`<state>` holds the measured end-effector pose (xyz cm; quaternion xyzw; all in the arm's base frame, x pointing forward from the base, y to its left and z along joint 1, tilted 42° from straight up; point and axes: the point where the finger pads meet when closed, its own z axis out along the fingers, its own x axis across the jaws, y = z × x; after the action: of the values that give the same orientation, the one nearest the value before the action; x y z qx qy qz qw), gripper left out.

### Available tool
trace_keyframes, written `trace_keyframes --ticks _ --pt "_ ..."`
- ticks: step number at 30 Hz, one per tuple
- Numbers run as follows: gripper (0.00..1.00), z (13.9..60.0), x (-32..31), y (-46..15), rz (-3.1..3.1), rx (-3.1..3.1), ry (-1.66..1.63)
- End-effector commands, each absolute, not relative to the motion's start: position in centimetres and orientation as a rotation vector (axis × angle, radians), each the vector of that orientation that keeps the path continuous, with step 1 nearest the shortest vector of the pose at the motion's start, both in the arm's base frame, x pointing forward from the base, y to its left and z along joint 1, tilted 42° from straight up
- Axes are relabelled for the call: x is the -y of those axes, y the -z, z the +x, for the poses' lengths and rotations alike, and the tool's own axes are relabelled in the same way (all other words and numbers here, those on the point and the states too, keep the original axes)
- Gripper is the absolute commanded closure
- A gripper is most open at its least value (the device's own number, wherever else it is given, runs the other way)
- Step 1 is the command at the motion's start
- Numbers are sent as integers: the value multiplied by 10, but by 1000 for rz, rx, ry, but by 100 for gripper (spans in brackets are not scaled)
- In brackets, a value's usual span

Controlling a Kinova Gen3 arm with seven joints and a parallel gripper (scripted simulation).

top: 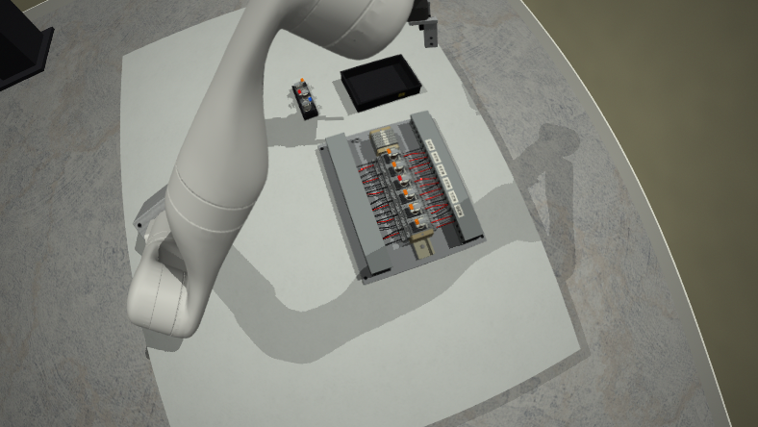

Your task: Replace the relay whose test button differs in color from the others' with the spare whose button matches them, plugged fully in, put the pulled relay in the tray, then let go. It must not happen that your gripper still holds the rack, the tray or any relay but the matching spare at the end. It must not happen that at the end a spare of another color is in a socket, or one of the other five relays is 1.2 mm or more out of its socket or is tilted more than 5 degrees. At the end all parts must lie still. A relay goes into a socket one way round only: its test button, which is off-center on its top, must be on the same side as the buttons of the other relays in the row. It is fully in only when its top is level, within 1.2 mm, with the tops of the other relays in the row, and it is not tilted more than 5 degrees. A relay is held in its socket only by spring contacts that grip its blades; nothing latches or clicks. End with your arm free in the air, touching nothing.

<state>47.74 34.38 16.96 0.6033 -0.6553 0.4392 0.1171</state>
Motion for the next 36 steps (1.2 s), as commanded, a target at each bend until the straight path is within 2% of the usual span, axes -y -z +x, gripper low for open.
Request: trace_keyframes --ticks 1,36 --pt "0 475 -349 -177 1778 1927 -1287" --pt "0 420 -370 -267 1770 1923 -1287"
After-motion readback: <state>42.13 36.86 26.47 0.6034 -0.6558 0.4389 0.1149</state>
